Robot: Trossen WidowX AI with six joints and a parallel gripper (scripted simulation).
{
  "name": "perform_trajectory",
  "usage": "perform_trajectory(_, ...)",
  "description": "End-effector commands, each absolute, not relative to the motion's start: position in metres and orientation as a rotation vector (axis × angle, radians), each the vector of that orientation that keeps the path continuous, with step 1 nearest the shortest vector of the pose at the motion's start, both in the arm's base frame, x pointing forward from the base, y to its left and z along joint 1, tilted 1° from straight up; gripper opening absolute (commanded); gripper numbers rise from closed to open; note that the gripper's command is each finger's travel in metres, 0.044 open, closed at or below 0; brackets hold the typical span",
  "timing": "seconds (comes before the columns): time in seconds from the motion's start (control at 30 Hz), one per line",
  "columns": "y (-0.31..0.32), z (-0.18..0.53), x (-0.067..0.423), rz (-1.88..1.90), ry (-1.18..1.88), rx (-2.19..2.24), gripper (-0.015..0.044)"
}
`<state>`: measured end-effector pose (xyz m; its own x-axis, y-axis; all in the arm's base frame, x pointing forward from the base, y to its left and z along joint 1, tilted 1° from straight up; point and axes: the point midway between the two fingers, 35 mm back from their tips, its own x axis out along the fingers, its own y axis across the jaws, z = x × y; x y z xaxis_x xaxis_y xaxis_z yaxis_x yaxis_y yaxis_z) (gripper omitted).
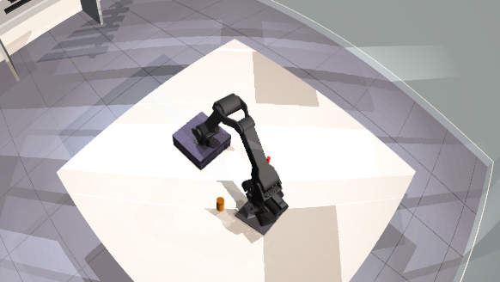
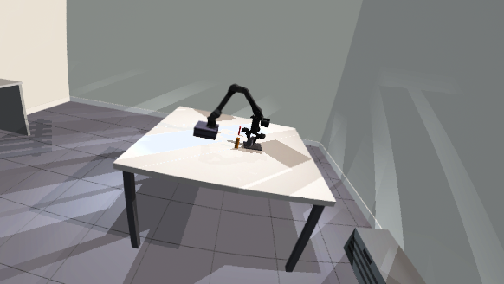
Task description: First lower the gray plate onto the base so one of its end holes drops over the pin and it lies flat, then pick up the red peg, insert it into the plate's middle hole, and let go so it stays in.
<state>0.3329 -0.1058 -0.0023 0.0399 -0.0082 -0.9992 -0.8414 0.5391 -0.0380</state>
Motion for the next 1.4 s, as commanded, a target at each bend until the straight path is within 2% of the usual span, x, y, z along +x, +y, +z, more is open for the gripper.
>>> perform_trajectory(0.0, -0.106, -0.002, 0.333, 0.754, 1.394, -0.799, 0.0079)
perform_trajectory(0.47, -0.106, -0.002, 0.333, 0.754, 1.394, -0.799, 0.0440)
perform_trajectory(0.7, -0.106, 0.009, 0.335, 0.755, 1.393, -0.799, 0.0440)
perform_trajectory(0.93, -0.106, 0.113, 0.329, 0.761, 1.390, -0.799, 0.0440)
perform_trajectory(1.2, -0.105, 0.116, 0.331, 0.751, 1.393, -0.789, 0.0440)
perform_trajectory(1.37, -0.071, 0.117, 0.328, 0.499, 1.470, -0.522, 0.0440)
